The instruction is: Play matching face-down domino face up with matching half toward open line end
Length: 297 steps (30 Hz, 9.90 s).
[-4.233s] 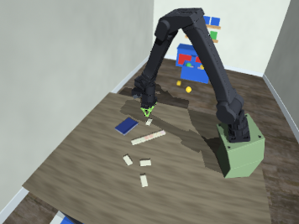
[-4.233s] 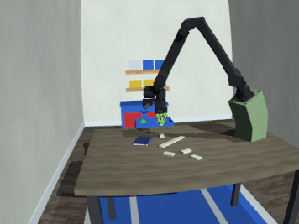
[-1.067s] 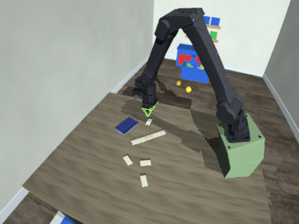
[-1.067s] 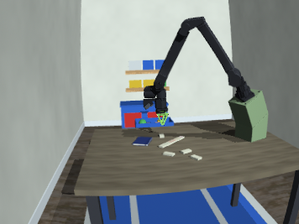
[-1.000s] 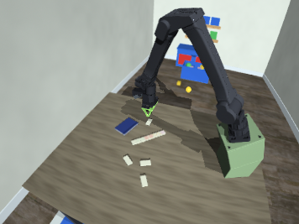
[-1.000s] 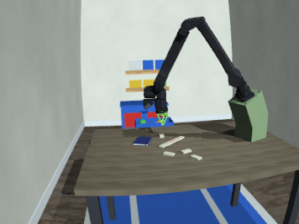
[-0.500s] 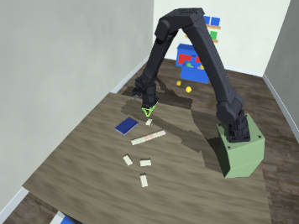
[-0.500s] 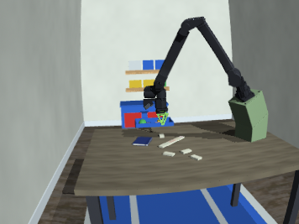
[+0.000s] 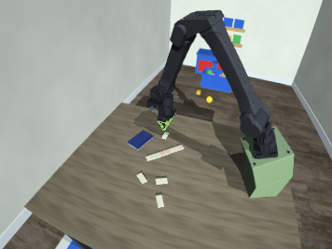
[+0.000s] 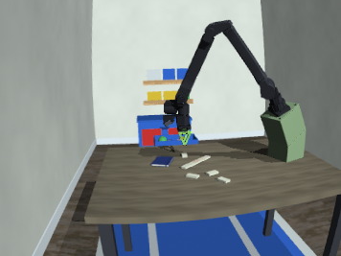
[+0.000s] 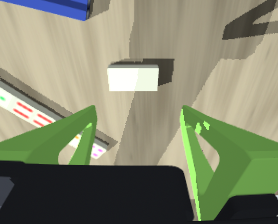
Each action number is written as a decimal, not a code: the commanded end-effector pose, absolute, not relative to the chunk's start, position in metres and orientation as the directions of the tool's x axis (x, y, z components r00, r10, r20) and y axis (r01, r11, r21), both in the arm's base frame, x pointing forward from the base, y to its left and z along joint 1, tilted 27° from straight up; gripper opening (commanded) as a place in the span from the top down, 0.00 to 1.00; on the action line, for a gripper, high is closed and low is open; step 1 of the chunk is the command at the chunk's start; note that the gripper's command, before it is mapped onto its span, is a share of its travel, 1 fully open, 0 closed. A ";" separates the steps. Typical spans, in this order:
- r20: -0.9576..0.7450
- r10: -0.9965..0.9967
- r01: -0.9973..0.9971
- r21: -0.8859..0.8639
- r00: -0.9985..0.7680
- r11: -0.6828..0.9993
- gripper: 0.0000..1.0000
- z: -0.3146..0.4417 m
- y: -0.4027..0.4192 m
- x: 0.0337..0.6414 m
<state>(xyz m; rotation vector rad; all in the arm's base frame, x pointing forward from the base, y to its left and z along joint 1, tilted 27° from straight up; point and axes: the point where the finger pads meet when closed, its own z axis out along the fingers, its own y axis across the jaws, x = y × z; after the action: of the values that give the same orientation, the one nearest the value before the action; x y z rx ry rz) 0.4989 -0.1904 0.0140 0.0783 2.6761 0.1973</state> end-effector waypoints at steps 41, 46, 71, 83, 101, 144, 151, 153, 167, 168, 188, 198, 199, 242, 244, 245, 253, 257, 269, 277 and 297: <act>-0.478 0.095 0.030 0.142 -0.873 0.989 0.30 -0.005 -0.190 0.539; -0.455 0.092 0.026 0.149 -0.886 0.988 0.30 -0.014 -0.185 0.527; -0.470 0.091 0.024 0.146 -0.878 0.989 0.30 -0.011 -0.186 0.538; -0.456 0.090 0.023 0.151 -0.885 0.988 0.30 -0.016 -0.184 0.531; -0.458 0.089 0.021 0.151 -0.884 0.988 0.30 -0.015 -0.184 0.533; -0.469 0.088 0.020 0.148 -0.879 0.989 0.30 -0.030 -0.182 0.547; -0.455 0.088 0.019 0.153 -0.886 0.988 0.51 -0.035 -0.180 0.540; -0.462 0.088 0.019 0.151 -0.883 0.988 0.51 -0.033 -0.181 0.543; -0.452 0.087 0.019 0.154 -0.888 0.988 0.51 -0.037 -0.179 0.538; -0.455 0.088 0.019 0.153 -0.886 0.988 0.51 -0.035 -0.180 0.540; -0.465 0.087 0.019 0.150 -0.881 0.989 0.51 -0.032 -0.181 0.545; -0.442 0.087 0.019 0.157 -0.893 0.987 0.51 -0.040 -0.178 0.533; -0.445 0.087 0.019 0.156 -0.891 0.988 0.51 -0.039 -0.179 0.535; -0.463 0.090 0.024 0.147 -0.882 0.989 0.51 0.034 -0.191 0.514; -0.463 0.090 0.024 0.147 -0.882 0.989 0.51 0.034 -0.191 0.514; -0.463 0.090 0.024 0.147 -0.882 0.989 0.51 0.034 -0.191 0.514; -0.453 0.090 0.023 0.151 -0.887 0.988 0.51 0.045 -0.192 0.501; -0.463 0.083 0.018 0.143 -0.882 0.990 0.51 0.064 -0.198 0.493; -0.450 0.087 0.021 0.151 -0.889 0.988 0.51 0.064 -0.196 0.485; -0.463 0.078 0.013 0.141 -0.883 0.990 0.51 0.081 -0.201 0.478; -0.382 0.431 0.335 0.293 -0.818 0.896 0.51 0.100 -0.241 0.534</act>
<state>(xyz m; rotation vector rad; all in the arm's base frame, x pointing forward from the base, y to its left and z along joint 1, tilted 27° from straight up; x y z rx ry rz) 0.5268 -0.2258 0.0831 0.4786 2.6510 0.3014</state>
